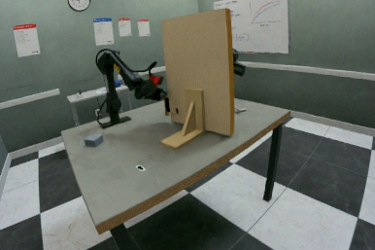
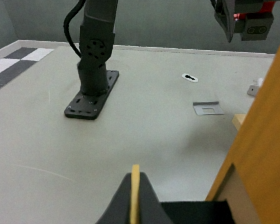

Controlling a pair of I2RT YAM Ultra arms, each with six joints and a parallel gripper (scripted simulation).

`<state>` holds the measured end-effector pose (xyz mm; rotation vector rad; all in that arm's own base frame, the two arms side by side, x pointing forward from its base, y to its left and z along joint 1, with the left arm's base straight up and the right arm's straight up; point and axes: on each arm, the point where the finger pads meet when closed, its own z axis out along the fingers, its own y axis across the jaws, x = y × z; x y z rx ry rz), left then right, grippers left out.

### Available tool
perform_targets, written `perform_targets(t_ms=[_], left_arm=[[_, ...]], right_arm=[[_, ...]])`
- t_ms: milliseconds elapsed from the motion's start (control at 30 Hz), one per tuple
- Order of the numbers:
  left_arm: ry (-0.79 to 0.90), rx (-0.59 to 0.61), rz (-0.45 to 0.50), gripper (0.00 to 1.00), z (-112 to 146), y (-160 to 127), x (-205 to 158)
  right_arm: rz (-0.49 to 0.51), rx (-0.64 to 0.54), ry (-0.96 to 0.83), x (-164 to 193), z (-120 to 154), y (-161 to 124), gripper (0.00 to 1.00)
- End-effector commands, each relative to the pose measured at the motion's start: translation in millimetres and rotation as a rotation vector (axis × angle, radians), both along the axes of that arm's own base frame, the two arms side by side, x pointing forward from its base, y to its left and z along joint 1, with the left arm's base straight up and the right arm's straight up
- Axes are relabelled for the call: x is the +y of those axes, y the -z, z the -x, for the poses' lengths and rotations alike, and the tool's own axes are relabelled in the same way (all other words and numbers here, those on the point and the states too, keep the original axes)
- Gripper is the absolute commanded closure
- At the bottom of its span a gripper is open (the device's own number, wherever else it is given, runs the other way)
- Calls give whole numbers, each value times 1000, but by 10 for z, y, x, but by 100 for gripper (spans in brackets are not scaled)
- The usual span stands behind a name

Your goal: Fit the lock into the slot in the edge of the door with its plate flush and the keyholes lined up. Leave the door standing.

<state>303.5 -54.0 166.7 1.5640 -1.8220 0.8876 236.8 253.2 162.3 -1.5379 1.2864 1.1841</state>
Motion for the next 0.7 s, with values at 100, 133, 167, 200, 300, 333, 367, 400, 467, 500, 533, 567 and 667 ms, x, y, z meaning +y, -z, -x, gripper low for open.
perform_targets(t_ms=[100,133,167,200,300,333,367,400,467,500,533,567,667], left_arm=[[14,-1,6,0,28,-52,-40],[14,-1,6,0,28,-52,-40],[14,-1,6,0,28,-52,-40],[14,-1,6,0,28,-52,-40],[14,-1,6,0,28,-52,-40],[14,-1,6,0,28,-52,-40],[14,-1,6,0,28,-52,-40],[14,-1,6,0,28,-52,-40],[14,-1,6,0,28,-52,-40],[14,-1,6,0,28,-52,-40],[14,-1,6,0,28,-52,-40],[14,-1,6,0,28,-52,-40],[14,-1,6,0,28,-52,-40]], right_arm=[[-103,-64,-36,20,-97,-319,100],[-103,-64,-36,21,-104,-319,100],[-103,-64,-36,22,-111,-319,100],[-103,-64,-36,23,-118,-319,100],[-103,-64,-36,27,-139,-319,100],[-103,-64,-36,27,-139,-319,100],[-103,-64,-36,27,-139,-319,100],[-103,-65,-36,31,-156,-321,100],[-103,-65,-36,30,-161,-319,100],[-103,-65,-36,32,-168,-319,100],[-103,-65,-36,33,-175,-319,100],[-103,-65,-36,34,-182,-320,100],[-103,-65,-36,38,-203,-320,100]])
